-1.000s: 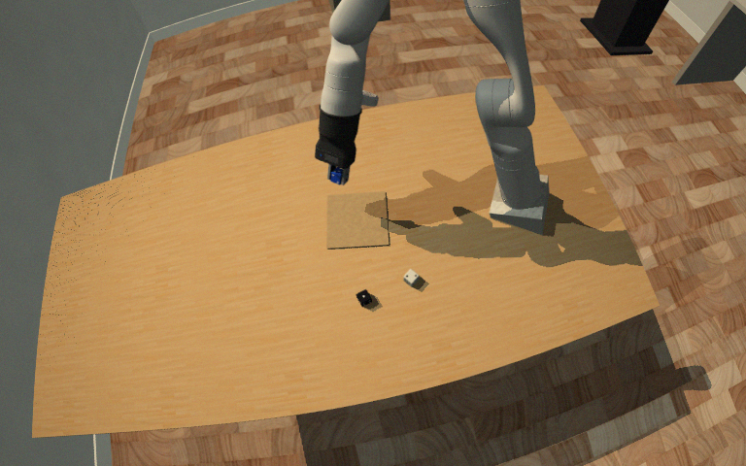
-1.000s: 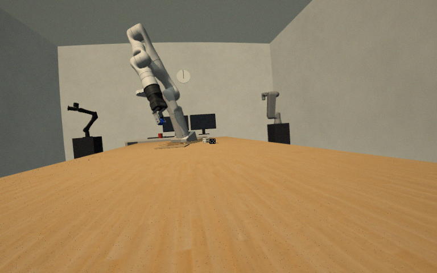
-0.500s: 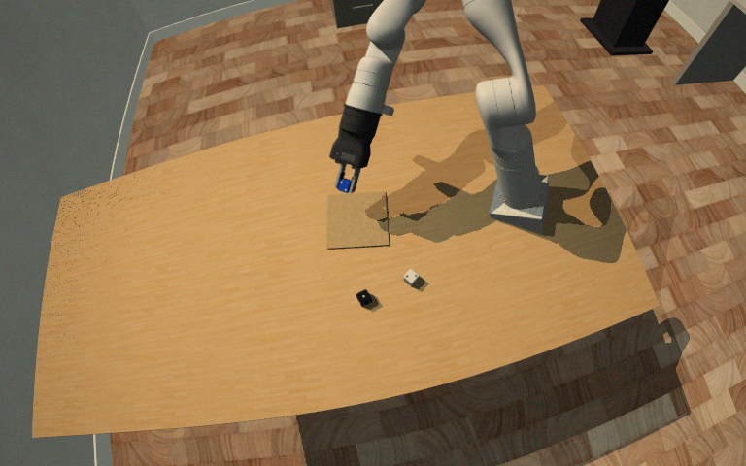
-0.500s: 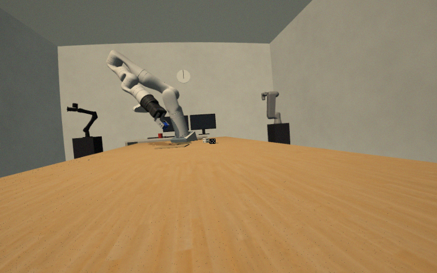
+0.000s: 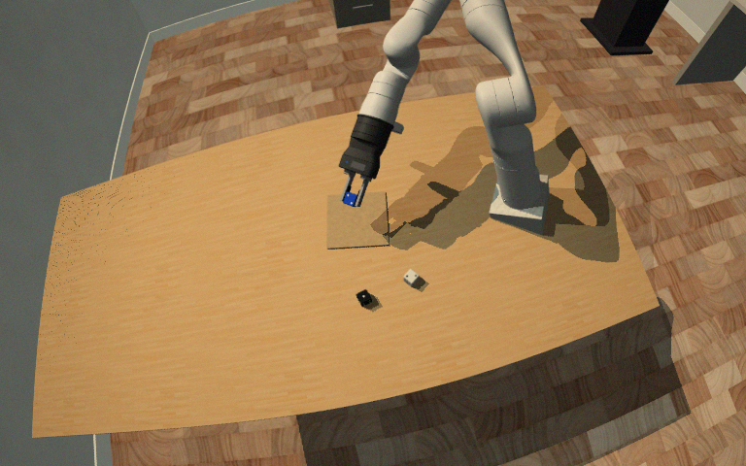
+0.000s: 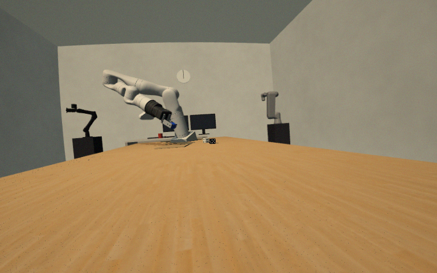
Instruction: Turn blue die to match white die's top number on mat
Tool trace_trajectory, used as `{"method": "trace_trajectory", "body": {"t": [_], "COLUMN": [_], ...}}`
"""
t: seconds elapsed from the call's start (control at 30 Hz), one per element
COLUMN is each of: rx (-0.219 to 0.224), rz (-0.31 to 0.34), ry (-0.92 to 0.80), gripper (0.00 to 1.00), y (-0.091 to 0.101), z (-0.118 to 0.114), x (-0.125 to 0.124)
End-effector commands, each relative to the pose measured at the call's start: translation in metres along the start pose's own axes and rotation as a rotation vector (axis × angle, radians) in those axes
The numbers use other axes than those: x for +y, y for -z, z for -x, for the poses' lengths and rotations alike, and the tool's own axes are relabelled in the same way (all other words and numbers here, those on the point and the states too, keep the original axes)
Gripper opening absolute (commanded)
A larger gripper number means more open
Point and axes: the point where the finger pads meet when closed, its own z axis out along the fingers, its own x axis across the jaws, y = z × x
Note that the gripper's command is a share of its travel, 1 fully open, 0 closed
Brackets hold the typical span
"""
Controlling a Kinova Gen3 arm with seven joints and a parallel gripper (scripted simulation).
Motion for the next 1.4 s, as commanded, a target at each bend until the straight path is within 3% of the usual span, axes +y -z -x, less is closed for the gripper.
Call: {"method": "trace_trajectory", "body": {"t": [0.0,0.47,1.37], "rx": [-0.001,0.002,0.002], "rz": [0.027,0.03,0.03], "ry": [0.004,0.003,0.003], "gripper": [0.49,0.49,0.49], "y": [-0.003,-0.006,-0.036], "z": [-0.002,-0.002,-0.001], "x": [0.003,-0.003,-0.059]}}
